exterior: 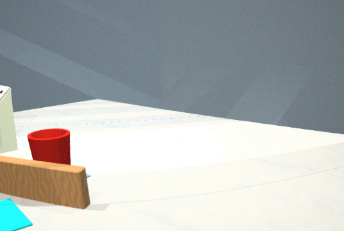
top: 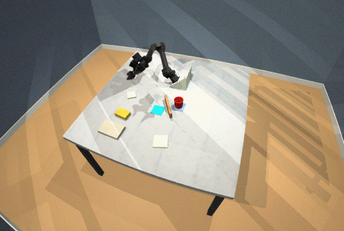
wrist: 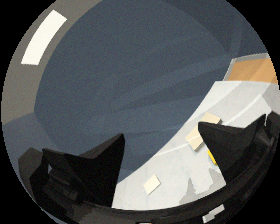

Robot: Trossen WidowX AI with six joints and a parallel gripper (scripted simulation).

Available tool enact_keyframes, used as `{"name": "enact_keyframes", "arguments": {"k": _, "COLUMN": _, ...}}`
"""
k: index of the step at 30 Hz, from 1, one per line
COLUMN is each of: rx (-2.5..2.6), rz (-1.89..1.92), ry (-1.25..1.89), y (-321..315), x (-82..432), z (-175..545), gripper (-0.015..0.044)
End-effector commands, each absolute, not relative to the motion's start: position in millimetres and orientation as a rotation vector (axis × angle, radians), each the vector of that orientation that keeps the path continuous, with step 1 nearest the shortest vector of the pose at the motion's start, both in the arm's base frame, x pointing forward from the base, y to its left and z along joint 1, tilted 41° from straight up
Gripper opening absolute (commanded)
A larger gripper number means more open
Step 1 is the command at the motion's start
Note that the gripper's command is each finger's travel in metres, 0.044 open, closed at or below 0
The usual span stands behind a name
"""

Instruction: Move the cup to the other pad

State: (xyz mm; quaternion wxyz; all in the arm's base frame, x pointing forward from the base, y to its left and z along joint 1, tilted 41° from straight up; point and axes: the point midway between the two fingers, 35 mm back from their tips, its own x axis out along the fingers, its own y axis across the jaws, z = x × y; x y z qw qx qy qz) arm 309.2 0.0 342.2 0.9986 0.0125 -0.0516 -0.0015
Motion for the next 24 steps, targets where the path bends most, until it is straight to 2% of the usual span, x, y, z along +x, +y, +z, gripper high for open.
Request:
{"name": "enact_keyframes", "arguments": {"k": 1, "rx": 0.038, "rz": 0.0, "ry": -0.089, "y": 1, "x": 311, "z": 339, "gripper": 0.0374}}
{"name": "enact_keyframes", "arguments": {"k": 6, "rx": 0.342, "rz": 0.002, "ry": 0.297, "y": 39, "x": 346, "z": 258, "gripper": 0.0243}}
{"name": "enact_keyframes", "arguments": {"k": 10, "rx": 0.513, "rz": -0.096, "ry": 0.602, "y": 72, "x": 350, "z": 189, "gripper": 0.0148}}
{"name": "enact_keyframes", "arguments": {"k": 17, "rx": 0.608, "rz": -0.454, "ry": 0.989, "y": 108, "x": 317, "z": 92, "gripper": 0.0148}}
{"name": "enact_keyframes", "arguments": {"k": 24, "rx": 0.472, "rz": -0.914, "ry": 1.102, "y": 123, "x": 258, "z": 31, "gripper": 0.0148}}
